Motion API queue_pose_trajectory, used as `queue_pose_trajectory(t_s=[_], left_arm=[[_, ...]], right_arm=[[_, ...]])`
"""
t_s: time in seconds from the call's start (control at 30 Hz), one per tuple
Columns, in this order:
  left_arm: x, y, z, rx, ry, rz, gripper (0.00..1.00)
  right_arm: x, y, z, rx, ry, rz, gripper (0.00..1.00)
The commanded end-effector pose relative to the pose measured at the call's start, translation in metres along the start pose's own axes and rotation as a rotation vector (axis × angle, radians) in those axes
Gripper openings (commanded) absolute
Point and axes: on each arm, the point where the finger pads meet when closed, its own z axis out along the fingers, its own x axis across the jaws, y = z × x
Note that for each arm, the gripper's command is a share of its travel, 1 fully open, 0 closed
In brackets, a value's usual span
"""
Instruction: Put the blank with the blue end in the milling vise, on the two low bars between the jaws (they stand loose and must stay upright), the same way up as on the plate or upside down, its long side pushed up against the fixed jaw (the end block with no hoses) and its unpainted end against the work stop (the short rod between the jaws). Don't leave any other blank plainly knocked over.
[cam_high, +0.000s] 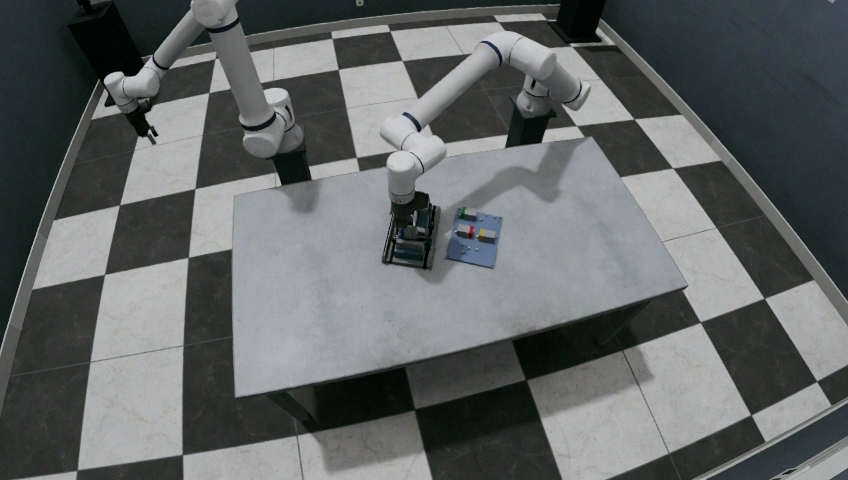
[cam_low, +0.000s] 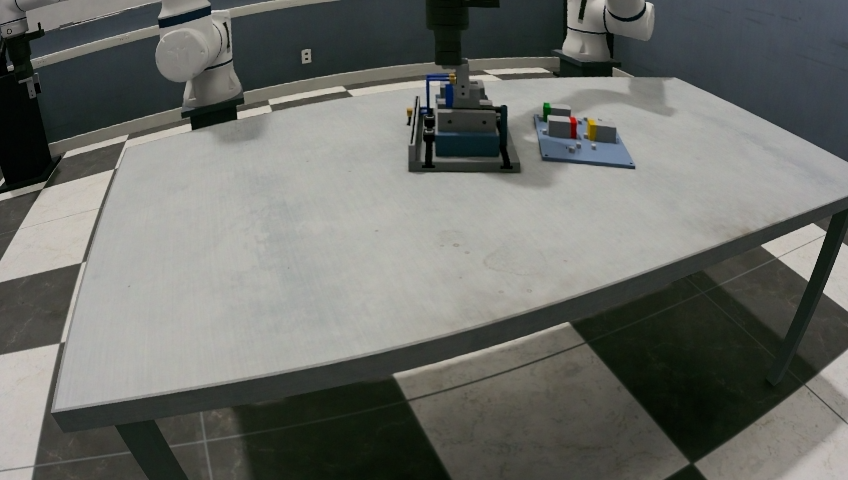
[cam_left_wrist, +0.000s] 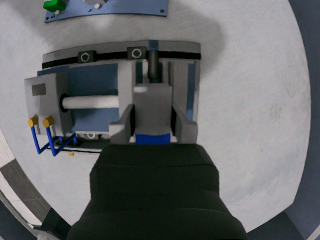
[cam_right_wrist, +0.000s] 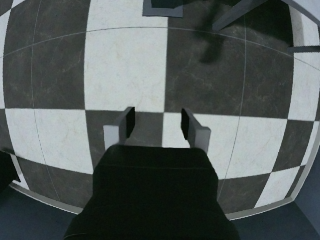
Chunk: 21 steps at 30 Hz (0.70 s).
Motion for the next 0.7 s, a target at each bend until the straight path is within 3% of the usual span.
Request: queue_pose_trajectory(t_s=[0.0, 0.67], left_arm=[[0.0004, 0.0003, -0.0014, -0.001, 0.002, 0.000, 0.00], [0.0004, 0.0003, 0.0005, -0.001, 0.002, 0.000, 0.00]], right_arm=[[-0.0002, 0.0007, -0.0009, -0.002, 0.000, 0.000, 1.00], [-0.0002, 0.0007, -0.0009, -0.002, 0.000, 0.000, 1.00]])
